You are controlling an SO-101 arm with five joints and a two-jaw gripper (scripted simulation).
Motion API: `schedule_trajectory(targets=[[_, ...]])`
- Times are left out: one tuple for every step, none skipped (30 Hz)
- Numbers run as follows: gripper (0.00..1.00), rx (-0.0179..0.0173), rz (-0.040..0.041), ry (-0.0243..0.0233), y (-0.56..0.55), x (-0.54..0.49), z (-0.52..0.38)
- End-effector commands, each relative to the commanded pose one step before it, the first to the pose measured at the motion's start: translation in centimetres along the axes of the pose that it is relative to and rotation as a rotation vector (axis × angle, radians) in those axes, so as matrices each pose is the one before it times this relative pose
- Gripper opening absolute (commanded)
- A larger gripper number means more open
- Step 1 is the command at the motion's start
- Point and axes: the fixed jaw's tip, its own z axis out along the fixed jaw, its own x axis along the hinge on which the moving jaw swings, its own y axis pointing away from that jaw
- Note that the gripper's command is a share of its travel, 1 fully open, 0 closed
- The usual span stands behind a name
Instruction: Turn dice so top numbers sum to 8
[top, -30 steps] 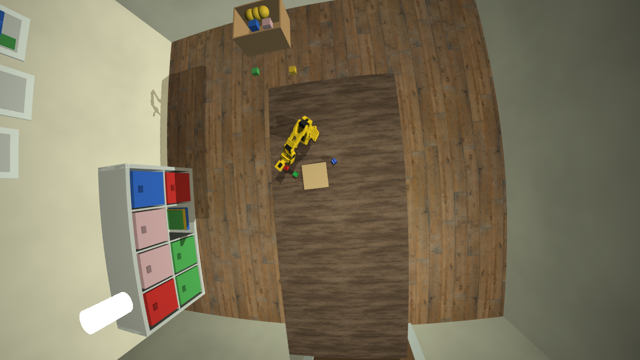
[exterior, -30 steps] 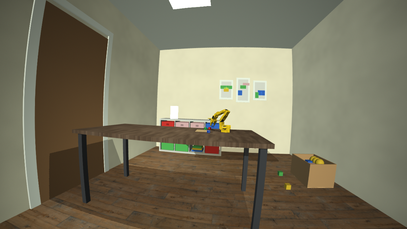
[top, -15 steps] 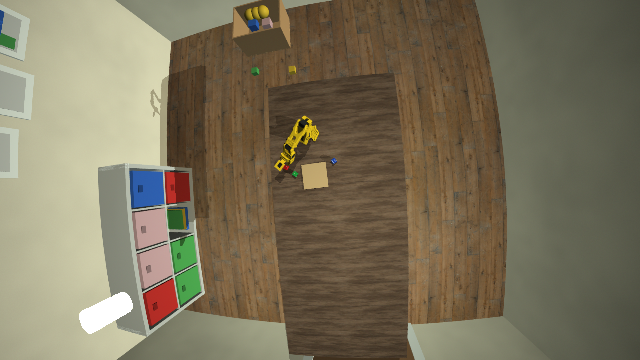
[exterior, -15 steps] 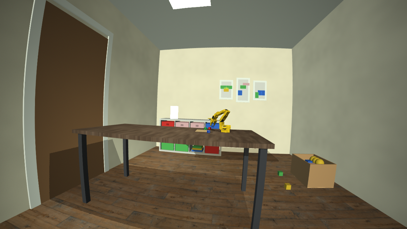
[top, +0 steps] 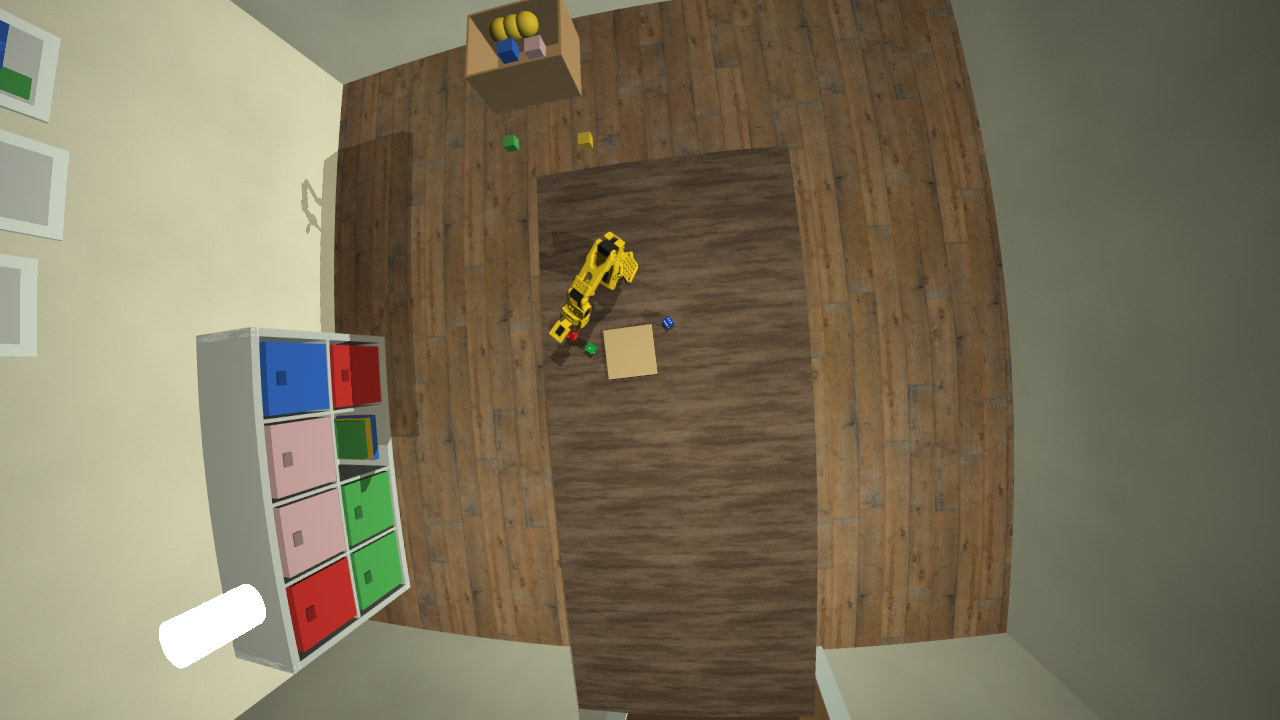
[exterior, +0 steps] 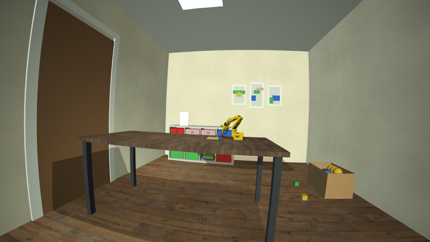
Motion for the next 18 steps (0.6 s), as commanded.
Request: schedule_trajectory(targets=[[0.31, 0.00460, 0.00055, -0.04488, -0.186, -0.725, -0.3446], [0.31, 0.00000, 0.00000, 0.00000, 0.000, 0.000, 0.0000], [0.31, 0.00000, 0.00000, 0.00000, 0.000, 0.000, 0.0000], [0.31, 0.00000, 0.00000, 0.00000, 0.000, 0.000, 0.0000], [0.31, -0.00006, -0.00009, 0.00002, 0.002, 0.000, -0.0002], [0.31, -0.00039, -0.00059, 0.00000, 0.014, -0.001, 0.0005], [0.31, -0.00104, -0.00145, 0.00000, 0.036, -0.001, 0.0011], [0.31, -0.00188, -0.00266, -0.00001, 0.065, -0.002, 0.0016], [0.31, -0.00285, -0.00402, 0.00002, 0.099, -0.003, 0.0029], [0.31, -0.00392, -0.00560, -0.00002, 0.136, -0.005, 0.0038], [0.31, -0.00505, -0.00715, 0.00001, 0.175, -0.006, 0.0052], [0.31, -0.00615, -0.00876, 0.00000, 0.214, -0.007, 0.0058], [0.31, -0.00722, -0.01025, 0.00003, 0.252, -0.008, 0.0070], [0.31, -0.00819, -0.01164, -0.00001, 0.285, -0.009, 0.0083], [0.31, -0.00907, -0.01288, 0.00002, 0.317, -0.009, 0.0084], [0.31, -0.00978, -0.01387, 0.00001, 0.341, -0.010, 0.0091], [0.31, -0.01033, -0.01471, 0.00001, 0.362, -0.010, 0.0102], [0.31, -0.01072, -0.01523, 0.00000, 0.376, -0.010, 0.0097]])
